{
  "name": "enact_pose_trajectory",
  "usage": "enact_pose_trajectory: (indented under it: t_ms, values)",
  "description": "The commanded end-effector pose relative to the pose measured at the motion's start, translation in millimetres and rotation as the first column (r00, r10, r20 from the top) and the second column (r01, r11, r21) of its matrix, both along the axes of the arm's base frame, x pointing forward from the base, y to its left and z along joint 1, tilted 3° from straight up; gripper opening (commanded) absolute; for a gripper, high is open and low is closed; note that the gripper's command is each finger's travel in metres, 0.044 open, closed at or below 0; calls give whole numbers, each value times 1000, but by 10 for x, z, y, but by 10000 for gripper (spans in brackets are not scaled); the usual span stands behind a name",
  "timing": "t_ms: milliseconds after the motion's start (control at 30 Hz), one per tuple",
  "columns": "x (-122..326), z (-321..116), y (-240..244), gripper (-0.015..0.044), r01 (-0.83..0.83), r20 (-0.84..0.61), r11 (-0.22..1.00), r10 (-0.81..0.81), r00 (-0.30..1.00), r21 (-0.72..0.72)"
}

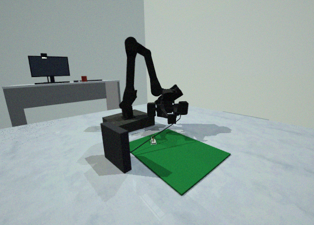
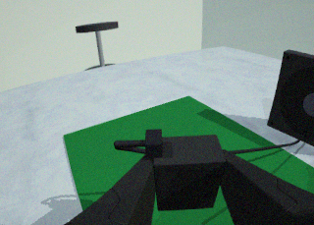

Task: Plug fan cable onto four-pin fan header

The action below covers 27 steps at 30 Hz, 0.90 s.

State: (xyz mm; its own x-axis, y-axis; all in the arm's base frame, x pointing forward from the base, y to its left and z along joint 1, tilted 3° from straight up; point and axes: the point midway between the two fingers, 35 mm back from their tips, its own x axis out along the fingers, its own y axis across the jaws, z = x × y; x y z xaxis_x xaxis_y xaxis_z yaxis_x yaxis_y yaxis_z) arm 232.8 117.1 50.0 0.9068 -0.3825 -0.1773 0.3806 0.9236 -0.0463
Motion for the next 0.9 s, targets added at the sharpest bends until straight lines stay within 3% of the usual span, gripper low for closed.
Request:
enact_pose_trajectory:
  t_ms: [0, 867]
  values:
    - [6, 7, 13, 0, -2, -3, 1000, 2, 1000, 1]
    - [3, -43, -16, 0, 0, 0, 1000, 0, 1000, 1]
